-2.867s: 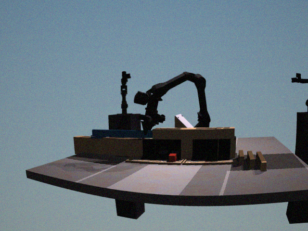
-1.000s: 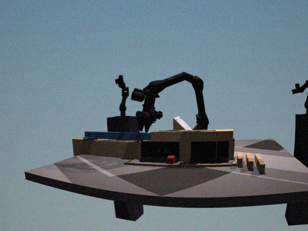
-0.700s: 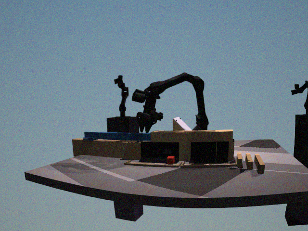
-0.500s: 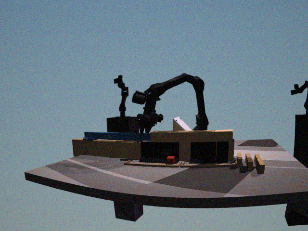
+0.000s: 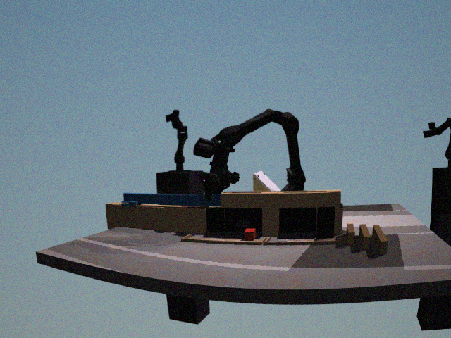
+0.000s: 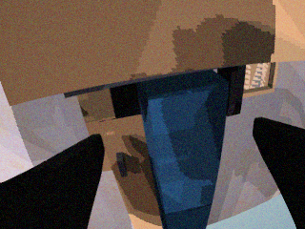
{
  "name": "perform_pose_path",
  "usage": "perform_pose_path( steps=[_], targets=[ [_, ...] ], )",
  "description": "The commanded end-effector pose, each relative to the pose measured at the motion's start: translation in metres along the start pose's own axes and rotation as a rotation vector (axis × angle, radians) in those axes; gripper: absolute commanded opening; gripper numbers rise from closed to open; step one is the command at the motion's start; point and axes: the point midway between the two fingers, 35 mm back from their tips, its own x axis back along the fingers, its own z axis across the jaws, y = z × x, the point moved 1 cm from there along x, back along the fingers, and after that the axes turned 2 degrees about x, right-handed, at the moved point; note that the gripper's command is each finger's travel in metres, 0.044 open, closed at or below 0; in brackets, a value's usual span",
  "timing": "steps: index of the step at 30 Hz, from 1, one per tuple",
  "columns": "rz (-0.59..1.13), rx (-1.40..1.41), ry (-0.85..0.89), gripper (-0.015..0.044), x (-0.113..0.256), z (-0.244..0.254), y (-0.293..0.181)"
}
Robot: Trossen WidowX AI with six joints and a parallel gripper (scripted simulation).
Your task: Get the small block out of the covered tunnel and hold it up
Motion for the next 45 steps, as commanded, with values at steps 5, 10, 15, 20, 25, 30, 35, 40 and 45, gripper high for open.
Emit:
perform_pose_path(
  steps=[5, 10, 15, 20, 25, 30, 35, 40, 45],
  targets=[
    [0.000, 0.001, 0.000, 0.0204, 0.001, 0.000, 0.000],
    [0.000, 0.001, 0.000, 0.0072, 0.001, 0.000, 0.000],
    [0.000, 0.001, 0.000, 0.0000, 0.001, 0.000, -0.002],
    [0.001, 0.000, 0.000, 0.0000, -0.002, 0.000, -0.014],
    [0.002, -0.001, -0.001, 0.0000, -0.006, 0.001, -0.030],
    [0.002, -0.002, -0.002, 0.0000, -0.011, 0.002, -0.045],
    [0.002, -0.003, -0.003, 0.0000, -0.016, 0.004, -0.059],
    [-0.004, 0.000, 0.006, 0.0105, -0.009, 0.005, -0.049],
    [-0.003, 0.000, 0.005, 0.0236, -0.005, 0.004, -0.051]
  ],
)
